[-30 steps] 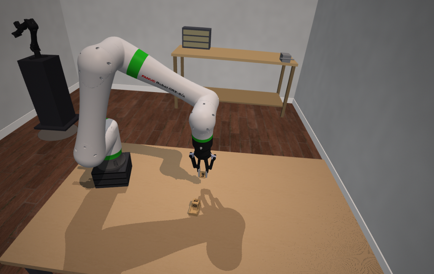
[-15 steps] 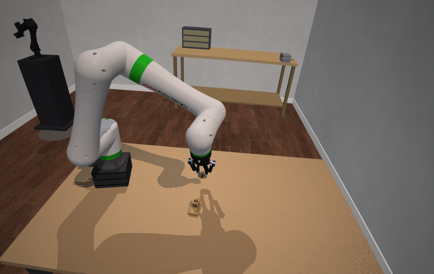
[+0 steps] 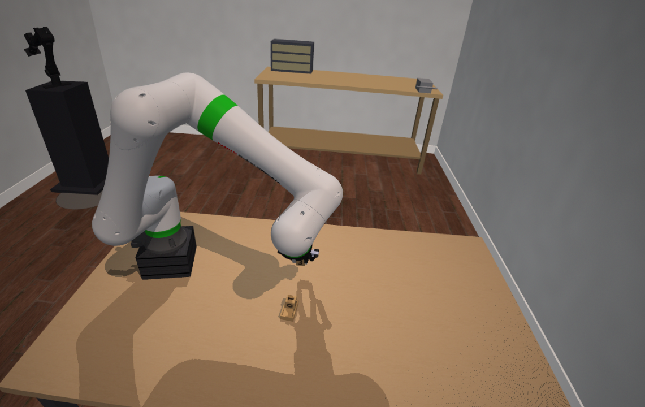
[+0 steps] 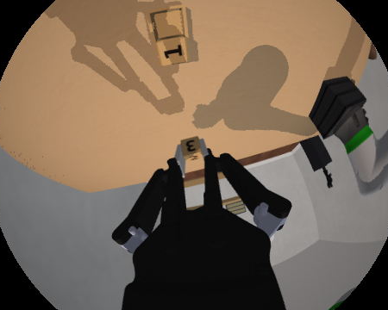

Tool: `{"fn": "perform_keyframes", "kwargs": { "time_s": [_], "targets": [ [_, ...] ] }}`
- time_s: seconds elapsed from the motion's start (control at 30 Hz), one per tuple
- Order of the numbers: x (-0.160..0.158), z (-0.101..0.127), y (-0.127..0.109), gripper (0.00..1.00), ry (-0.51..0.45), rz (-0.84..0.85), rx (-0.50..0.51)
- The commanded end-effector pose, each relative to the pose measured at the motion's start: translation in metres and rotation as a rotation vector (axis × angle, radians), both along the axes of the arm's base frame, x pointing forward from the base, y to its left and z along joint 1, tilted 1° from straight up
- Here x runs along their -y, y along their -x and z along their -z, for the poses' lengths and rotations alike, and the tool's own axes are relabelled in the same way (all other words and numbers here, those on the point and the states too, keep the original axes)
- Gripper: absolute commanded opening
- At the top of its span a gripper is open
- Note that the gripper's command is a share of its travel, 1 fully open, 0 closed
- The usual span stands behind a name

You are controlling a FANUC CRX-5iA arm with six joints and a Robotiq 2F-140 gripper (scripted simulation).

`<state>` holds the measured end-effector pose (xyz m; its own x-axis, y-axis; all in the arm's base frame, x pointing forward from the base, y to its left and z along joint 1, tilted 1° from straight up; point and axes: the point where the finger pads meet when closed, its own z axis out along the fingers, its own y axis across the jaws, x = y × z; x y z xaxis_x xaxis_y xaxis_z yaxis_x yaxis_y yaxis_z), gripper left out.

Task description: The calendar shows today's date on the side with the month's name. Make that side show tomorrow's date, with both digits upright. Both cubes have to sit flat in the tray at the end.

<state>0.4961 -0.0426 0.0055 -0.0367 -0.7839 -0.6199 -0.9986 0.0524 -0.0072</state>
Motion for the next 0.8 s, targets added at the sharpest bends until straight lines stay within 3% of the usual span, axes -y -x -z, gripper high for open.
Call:
{"fn": "perform_keyframes", "kwargs": {
  "time_s": [0.0,0.77],
  "targets": [
    [0.0017,-0.0002,-0.0008,0.25,-0.113,-0.005,0.011],
    [0.0046,0.0024,-0.0009,0.25,-0.12,-0.005,0.012]
  ]
}}
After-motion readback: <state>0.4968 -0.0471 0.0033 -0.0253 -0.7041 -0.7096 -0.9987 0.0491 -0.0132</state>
